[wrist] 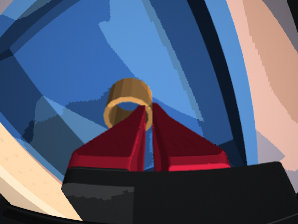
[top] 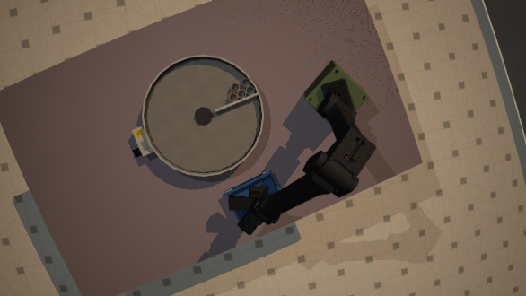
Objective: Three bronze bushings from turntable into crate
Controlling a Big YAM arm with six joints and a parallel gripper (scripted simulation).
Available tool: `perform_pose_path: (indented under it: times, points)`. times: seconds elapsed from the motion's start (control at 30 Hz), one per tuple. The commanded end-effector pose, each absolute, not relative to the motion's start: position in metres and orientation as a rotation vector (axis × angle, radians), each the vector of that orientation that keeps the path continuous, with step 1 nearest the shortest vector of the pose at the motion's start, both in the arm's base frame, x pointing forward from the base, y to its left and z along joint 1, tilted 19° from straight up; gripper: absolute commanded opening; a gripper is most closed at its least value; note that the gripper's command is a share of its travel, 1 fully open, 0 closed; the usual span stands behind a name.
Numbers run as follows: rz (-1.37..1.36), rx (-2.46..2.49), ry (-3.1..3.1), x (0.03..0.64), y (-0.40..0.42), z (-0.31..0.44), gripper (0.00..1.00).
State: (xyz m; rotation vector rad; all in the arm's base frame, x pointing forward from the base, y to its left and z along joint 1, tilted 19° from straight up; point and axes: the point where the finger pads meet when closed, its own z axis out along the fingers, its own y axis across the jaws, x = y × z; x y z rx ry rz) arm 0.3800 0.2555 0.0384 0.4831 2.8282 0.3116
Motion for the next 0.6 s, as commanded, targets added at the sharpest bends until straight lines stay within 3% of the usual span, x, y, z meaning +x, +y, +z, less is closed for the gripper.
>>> perform_pose_path:
  times: [0.0, 0.57]
  points:
    - [0.346, 0.466, 2.801, 0.3914, 0.27, 0.056, 0.0]
    - [0.349, 0.472, 2.797, 0.3929, 0.2696, 0.057, 0.0]
